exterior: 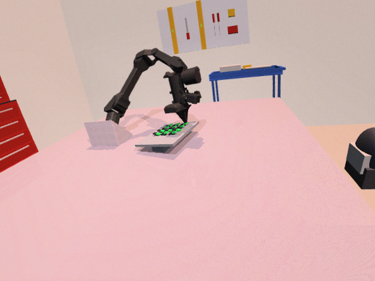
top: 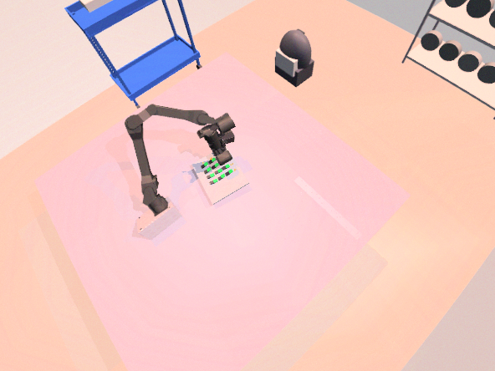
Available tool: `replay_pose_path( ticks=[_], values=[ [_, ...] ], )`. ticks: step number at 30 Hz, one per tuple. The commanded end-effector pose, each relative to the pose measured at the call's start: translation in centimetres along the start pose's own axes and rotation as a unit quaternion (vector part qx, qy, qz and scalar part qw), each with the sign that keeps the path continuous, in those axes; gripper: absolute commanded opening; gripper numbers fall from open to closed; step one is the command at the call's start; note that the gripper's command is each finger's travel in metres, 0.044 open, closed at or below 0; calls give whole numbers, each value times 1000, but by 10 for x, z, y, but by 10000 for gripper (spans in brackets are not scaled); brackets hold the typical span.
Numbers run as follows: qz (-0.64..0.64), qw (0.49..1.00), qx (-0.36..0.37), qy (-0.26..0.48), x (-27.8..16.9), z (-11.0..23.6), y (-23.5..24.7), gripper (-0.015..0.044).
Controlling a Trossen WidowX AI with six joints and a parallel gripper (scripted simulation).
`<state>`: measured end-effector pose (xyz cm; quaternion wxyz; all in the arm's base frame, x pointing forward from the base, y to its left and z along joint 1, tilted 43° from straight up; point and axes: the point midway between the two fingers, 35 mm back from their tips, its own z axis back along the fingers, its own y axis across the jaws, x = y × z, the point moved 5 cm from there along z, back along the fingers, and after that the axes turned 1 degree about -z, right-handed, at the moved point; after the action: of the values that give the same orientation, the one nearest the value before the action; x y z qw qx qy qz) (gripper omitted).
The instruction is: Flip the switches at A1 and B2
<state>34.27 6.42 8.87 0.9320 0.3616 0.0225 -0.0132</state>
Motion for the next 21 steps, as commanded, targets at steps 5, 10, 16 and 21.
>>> replay_pose_path(
  ticks=[5, 10, 16, 21],
  values=[
    [-3, 1000, 2, 3, -1, -3, -1, 0],
    [-3, 1000, 2, 3, -1, -4, -1, 0],
    [-3, 1000, 2, 3, -1, -5, -1, 0],
    [-3, 1000, 2, 3, -1, -5, -1, 0]
  ],
)
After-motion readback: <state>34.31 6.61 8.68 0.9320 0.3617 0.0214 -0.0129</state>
